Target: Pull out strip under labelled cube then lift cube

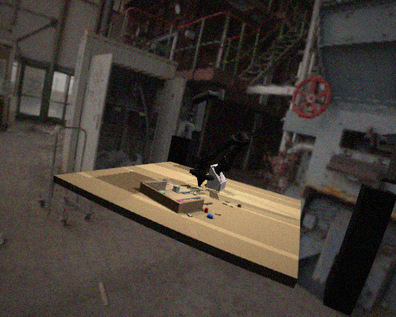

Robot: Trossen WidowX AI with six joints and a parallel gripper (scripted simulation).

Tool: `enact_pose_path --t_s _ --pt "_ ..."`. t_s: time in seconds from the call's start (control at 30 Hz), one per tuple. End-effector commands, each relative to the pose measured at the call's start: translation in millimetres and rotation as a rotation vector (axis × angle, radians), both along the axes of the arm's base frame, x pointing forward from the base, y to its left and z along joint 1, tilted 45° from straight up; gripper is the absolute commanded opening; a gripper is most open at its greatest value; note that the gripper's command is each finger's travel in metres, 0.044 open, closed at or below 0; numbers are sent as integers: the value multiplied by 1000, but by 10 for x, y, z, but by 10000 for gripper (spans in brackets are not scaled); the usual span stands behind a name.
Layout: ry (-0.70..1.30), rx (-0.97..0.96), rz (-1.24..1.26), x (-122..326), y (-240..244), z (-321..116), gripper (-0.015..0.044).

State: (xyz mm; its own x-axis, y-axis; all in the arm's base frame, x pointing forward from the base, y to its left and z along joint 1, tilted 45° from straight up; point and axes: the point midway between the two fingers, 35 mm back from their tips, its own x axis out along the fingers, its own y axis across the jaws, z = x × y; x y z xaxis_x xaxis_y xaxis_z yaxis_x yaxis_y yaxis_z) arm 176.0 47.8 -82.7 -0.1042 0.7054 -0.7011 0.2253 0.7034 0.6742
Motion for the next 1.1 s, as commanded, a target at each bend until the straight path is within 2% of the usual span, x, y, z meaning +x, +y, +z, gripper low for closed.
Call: enact_pose_path --t_s 0.0,0.1,0.27,0.67,1.07 --pt "-16 -7 3 102 -181 159 0" --pt "-16 -7 3 102 -181 159 0" --pt "-104 5 89 329 -185 108 131" --pt "-108 5 91 711 -254 56 440" --pt "-111 4 91 1113 -328 4 440"
